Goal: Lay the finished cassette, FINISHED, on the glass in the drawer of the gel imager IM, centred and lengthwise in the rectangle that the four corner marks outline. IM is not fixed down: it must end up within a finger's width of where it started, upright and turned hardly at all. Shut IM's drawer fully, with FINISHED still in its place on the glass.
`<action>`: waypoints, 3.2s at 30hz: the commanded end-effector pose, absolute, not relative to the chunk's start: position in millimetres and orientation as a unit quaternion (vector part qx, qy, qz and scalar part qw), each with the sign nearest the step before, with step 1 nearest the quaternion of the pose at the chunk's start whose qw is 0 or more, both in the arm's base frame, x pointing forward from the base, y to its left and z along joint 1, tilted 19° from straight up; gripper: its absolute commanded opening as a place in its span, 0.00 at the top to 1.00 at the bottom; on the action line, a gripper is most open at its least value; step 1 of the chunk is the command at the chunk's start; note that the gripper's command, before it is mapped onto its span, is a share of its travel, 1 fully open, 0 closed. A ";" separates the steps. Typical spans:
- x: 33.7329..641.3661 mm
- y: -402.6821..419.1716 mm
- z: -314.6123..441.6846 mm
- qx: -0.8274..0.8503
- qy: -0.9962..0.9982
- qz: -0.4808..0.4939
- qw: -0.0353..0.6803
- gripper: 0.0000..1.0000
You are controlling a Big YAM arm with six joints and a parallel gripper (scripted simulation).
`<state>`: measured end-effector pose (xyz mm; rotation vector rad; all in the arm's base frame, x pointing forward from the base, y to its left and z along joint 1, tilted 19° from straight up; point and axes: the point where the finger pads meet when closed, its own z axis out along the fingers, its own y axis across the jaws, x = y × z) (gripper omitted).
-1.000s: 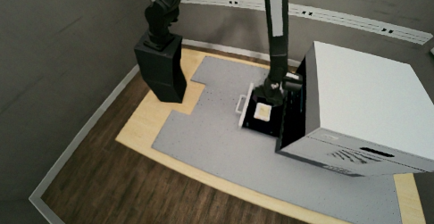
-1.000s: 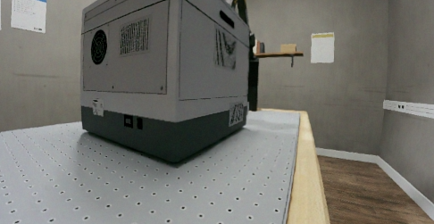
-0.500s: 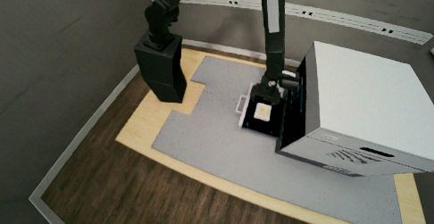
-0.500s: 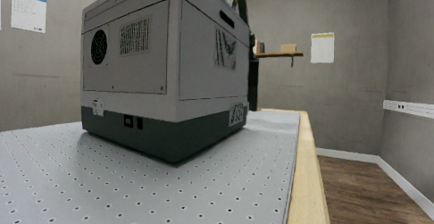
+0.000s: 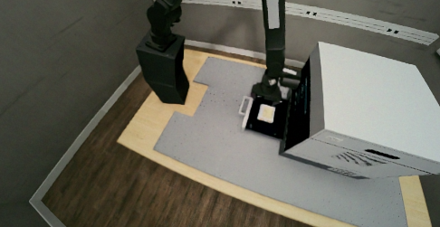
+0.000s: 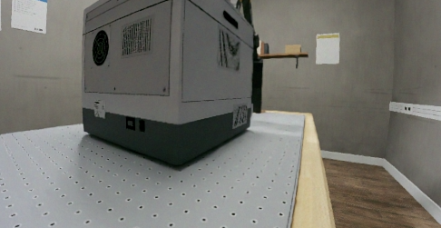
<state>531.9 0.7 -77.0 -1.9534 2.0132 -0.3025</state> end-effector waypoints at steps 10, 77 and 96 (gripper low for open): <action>521.2 -5.6 -61.4 -0.680 0.703 -0.118 0.171 0.08; 436.2 10.8 -131.3 -0.687 0.708 -0.083 0.139 0.39; 447.2 8.9 -131.5 -0.686 0.708 -0.089 0.144 0.69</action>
